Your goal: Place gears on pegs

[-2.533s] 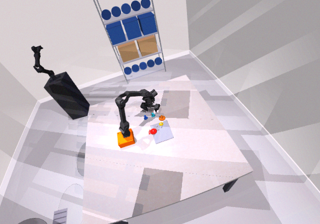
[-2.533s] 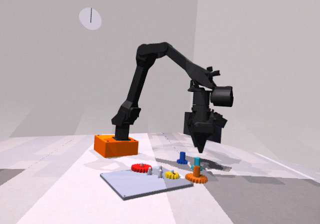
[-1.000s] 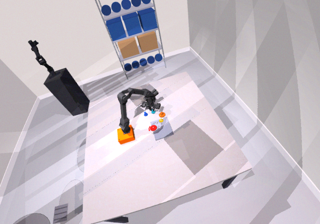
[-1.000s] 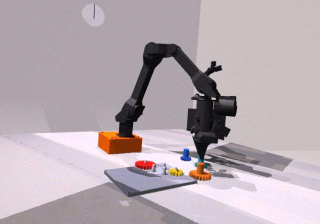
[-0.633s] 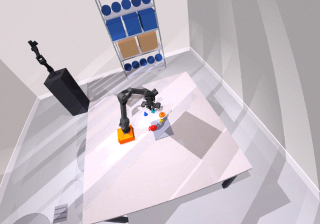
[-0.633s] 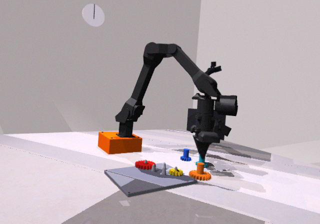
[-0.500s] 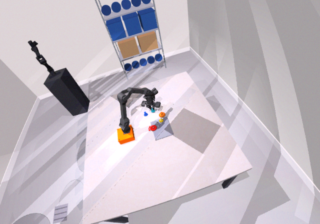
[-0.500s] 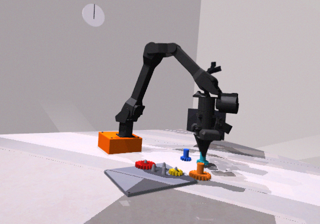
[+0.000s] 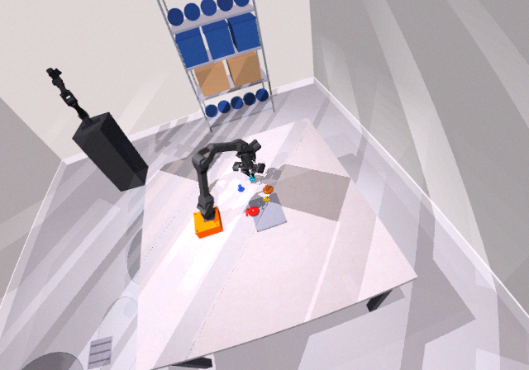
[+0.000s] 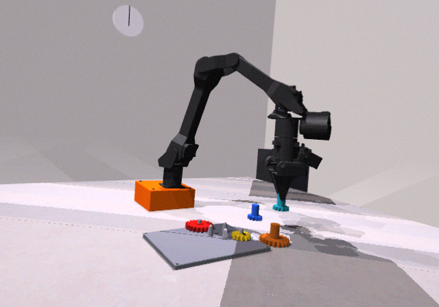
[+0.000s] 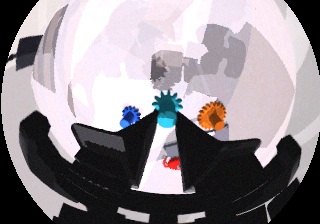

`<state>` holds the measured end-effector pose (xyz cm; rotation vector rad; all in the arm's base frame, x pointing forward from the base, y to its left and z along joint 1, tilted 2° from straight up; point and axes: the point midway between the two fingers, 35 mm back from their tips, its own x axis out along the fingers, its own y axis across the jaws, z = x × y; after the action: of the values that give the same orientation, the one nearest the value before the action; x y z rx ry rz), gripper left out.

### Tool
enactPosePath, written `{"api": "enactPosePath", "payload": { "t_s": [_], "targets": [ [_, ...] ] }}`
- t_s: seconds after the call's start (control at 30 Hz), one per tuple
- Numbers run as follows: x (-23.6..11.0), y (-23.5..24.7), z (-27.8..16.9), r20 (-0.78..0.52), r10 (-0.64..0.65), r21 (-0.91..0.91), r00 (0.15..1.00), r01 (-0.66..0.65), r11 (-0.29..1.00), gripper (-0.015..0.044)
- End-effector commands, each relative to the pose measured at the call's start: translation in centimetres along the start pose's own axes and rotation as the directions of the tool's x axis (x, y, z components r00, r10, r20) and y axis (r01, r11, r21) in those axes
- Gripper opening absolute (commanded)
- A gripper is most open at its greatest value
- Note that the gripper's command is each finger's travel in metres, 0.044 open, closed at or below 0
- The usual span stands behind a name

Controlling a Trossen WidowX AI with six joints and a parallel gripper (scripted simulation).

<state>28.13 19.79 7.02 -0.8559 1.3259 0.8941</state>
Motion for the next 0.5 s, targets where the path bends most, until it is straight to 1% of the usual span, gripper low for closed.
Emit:
{"api": "enactPosePath", "payload": {
  "t_s": [0.0, 0.47],
  "targets": [
    [-1.2, -0.1, 0.1, 0.004, -0.004, 0.008, 1.0, 0.004, 1.0, 0.0],
    [-4.9, -0.2, -0.1, 0.0, -0.006, 0.023, 1.0, 0.006, 1.0, 0.0]
  ]
}}
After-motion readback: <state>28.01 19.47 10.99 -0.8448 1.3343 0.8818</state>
